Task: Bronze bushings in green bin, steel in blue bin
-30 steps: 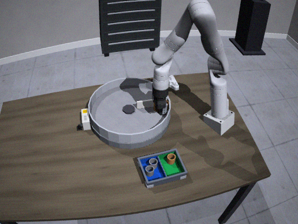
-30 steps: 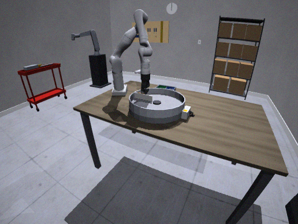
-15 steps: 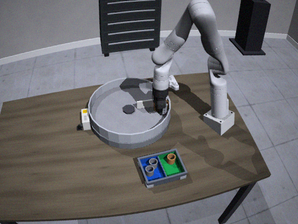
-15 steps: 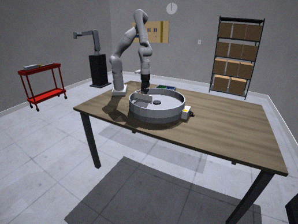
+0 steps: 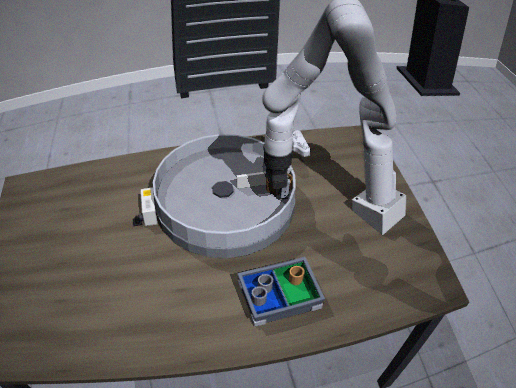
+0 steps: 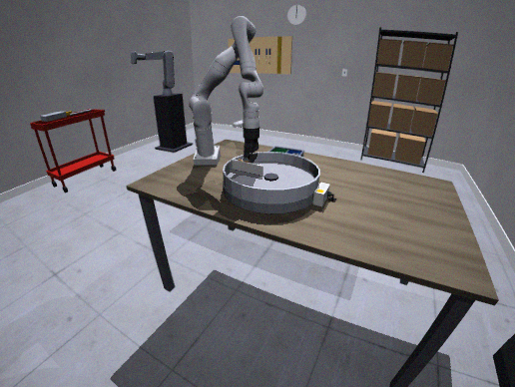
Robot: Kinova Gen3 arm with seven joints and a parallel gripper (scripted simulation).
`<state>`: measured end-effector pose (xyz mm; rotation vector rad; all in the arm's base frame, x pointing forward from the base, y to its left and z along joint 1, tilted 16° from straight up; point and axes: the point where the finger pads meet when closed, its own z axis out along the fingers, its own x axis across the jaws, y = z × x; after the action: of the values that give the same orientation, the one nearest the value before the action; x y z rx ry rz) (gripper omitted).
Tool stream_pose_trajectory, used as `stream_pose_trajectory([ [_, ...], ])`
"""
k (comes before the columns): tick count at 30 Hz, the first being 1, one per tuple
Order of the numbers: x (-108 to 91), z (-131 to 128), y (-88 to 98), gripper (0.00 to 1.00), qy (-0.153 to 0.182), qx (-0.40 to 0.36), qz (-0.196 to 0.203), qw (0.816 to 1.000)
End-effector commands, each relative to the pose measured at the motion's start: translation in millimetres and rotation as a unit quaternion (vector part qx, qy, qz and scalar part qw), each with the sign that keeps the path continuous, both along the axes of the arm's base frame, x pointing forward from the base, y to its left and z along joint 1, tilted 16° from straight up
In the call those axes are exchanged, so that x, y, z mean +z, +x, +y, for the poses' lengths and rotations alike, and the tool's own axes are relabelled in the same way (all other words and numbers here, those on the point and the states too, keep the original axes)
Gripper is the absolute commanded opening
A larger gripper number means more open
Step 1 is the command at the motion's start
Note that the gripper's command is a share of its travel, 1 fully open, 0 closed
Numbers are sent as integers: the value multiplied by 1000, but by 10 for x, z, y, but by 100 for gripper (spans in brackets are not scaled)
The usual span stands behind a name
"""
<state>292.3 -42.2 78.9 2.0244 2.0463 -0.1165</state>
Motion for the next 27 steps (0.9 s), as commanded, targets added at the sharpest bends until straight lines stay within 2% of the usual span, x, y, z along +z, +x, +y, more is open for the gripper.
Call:
stream_pose_trajectory([
  [1, 2, 1, 3, 0, 0, 0, 0, 1000],
  [27, 60, 15, -4, 0, -2, -2, 0, 1000],
])
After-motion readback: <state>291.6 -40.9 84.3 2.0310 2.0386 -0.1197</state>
